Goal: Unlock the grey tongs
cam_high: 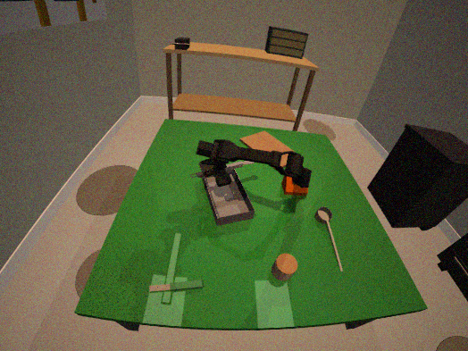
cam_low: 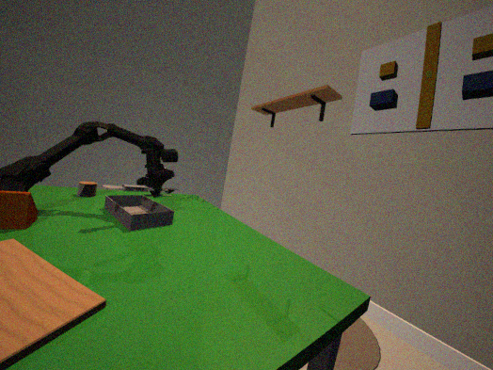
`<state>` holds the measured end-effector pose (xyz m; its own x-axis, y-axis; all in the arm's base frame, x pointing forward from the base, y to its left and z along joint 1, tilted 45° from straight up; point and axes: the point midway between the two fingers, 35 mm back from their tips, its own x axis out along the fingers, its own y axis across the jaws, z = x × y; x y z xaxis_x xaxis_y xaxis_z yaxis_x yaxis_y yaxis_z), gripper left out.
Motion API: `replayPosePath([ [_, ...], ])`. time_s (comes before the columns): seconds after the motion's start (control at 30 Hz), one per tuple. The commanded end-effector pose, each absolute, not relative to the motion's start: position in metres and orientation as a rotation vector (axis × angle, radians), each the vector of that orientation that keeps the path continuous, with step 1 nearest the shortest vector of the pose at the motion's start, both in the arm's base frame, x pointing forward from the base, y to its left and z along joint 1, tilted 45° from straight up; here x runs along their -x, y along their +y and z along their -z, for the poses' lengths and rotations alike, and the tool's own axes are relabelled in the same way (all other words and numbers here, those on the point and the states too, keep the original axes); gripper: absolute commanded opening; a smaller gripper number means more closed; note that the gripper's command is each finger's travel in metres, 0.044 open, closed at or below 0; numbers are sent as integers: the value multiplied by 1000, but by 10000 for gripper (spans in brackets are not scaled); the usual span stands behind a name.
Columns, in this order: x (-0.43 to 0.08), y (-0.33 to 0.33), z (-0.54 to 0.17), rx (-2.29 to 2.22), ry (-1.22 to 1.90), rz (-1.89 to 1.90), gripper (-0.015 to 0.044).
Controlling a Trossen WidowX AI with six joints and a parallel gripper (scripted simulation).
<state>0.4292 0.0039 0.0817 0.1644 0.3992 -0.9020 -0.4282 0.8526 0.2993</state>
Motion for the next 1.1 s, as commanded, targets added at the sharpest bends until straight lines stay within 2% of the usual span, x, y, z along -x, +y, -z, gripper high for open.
replayPosePath([
  [0.0, -433, 0, -85, -22, 1285, -618, -150],
  [0.73, -438, 0, -86, -381, 1366, -789, -150],
  [1.07, -436, 1, -81, -397, 1382, -789, -150],
])
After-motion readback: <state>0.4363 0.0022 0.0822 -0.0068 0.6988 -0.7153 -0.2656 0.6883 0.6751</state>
